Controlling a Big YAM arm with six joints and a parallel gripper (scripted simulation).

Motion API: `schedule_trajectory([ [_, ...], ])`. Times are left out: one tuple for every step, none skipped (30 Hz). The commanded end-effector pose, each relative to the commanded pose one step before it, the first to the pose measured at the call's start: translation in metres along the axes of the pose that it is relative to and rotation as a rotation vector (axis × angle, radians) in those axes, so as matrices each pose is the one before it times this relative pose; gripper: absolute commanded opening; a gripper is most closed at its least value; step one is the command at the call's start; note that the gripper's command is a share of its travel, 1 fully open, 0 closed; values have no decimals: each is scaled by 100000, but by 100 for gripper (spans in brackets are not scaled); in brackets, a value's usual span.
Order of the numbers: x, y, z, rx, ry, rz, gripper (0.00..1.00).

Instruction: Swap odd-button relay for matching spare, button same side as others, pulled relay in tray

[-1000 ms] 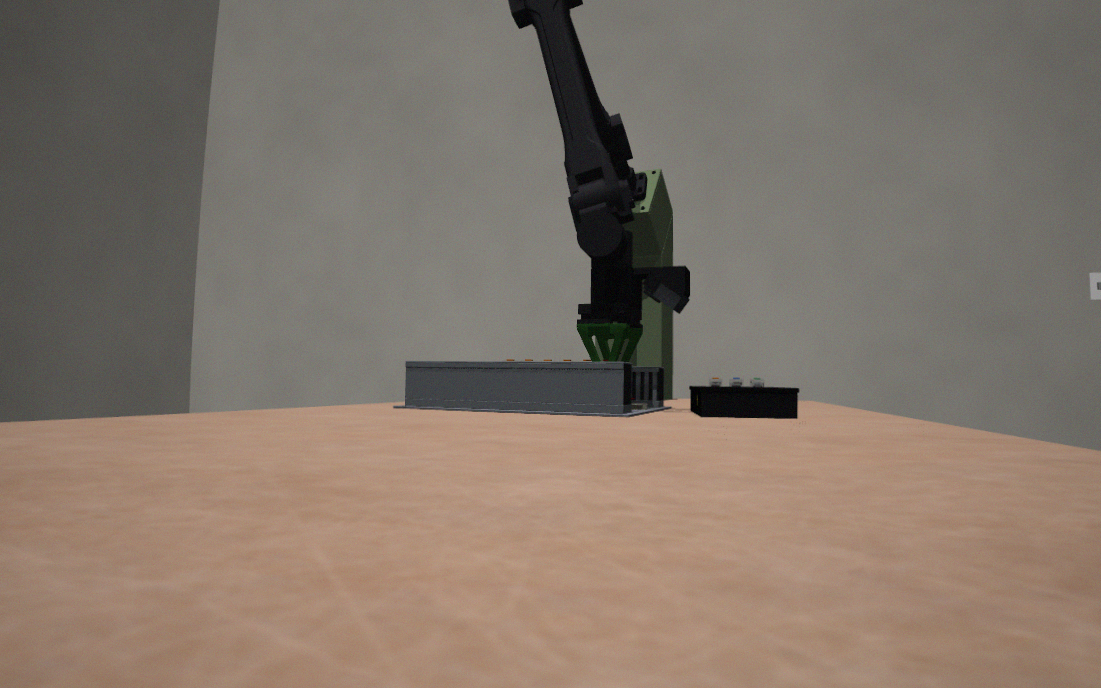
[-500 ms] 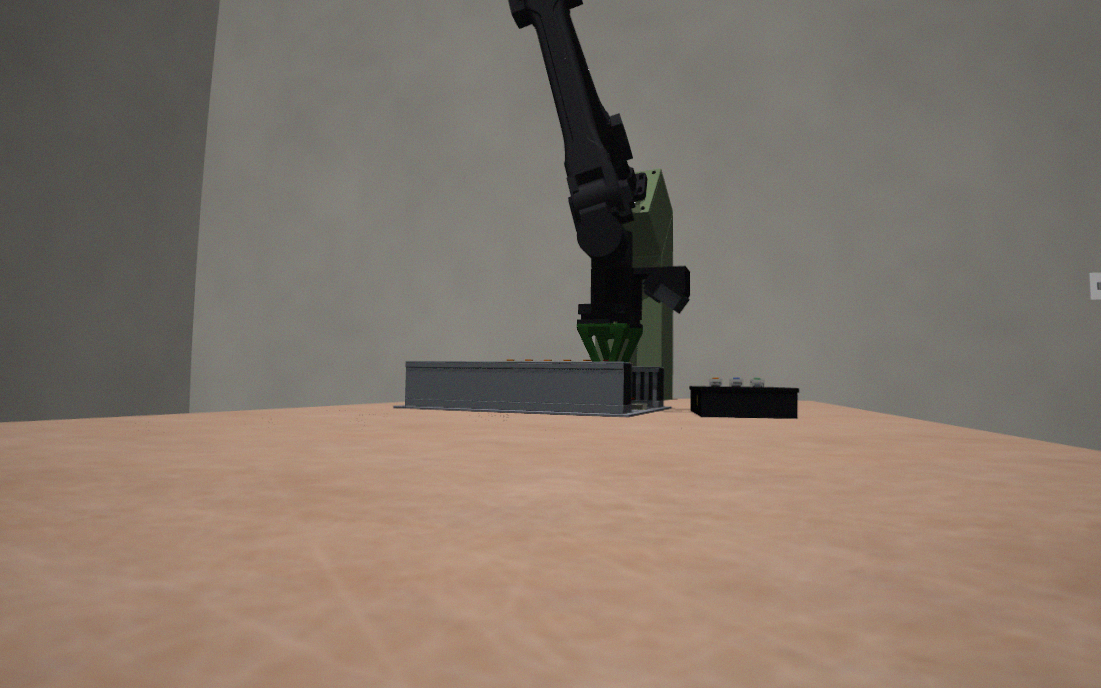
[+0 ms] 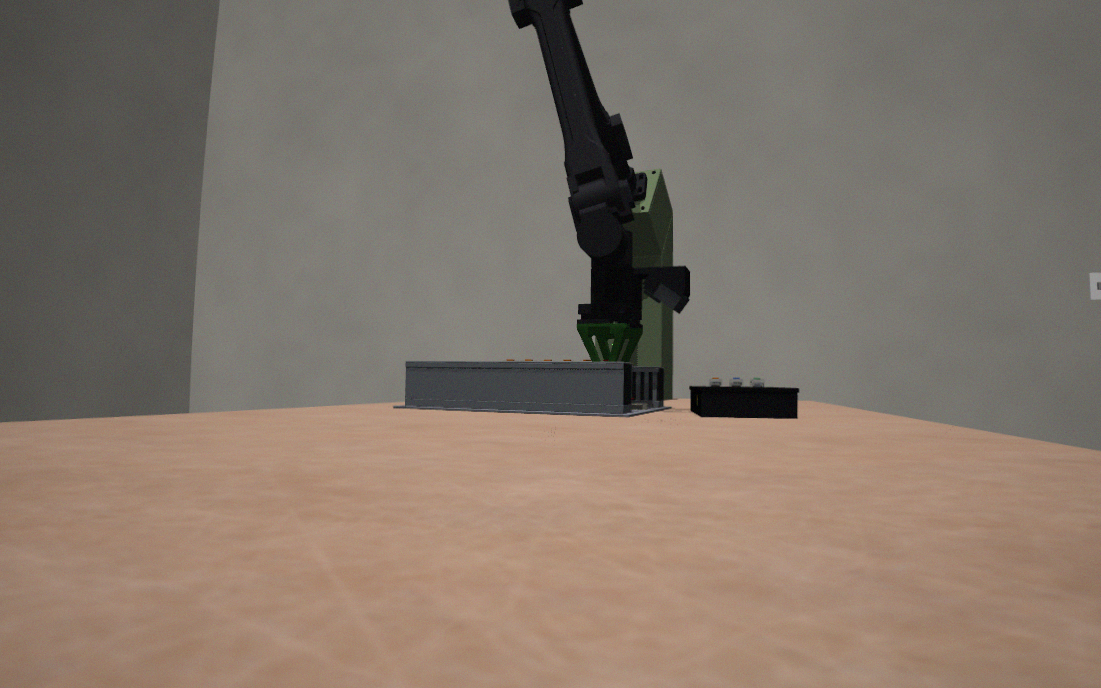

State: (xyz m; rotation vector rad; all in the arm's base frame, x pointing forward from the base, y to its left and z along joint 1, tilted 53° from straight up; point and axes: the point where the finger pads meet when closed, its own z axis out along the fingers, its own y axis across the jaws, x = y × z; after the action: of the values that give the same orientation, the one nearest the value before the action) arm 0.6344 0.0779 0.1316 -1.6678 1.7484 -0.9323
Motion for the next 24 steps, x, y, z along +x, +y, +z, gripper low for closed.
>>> schedule_trajectory([
  [329,-1393,-590,2657,-434,448,59],
  [0,1,0,-1,0,0,59],
  [0,0,0,-1,0,0,59],
  [0,0,0,-1,0,0,59],
  [2,0,1,-1,1,0,59],
  [13,-1,7,-3,8,0,59],
  [34,-1,17,-6,22,2,59],
  [0,0,0,0,0,0,59],
  [0,0,0,0,0,0,59],
  [61,-2,30,-11,48,12,59],
  [62,0,38,-13,38,-7,59],
  [59,2,44,-16,32,-20,59],
  [53,5,48,-18,28,-24,59],
  [46,7,48,-19,26,-18,59],
  [36,9,46,-19,26,-4,59],
  [26,10,40,-18,26,15,59],
  [16,10,32,-16,26,35,59],
  [-22,12,19,-10,-16,21,59],
  [-68,13,6,-3,-75,-15,59],
  [-99,14,-3,2,-115,-46,59],
  [-110,13,-8,5,-131,-63,59],
  [-100,12,-8,5,-120,-60,59],
  [-85,10,-7,4,-102,-51,59],
  [-72,8,-6,4,-84,-43,59],
])
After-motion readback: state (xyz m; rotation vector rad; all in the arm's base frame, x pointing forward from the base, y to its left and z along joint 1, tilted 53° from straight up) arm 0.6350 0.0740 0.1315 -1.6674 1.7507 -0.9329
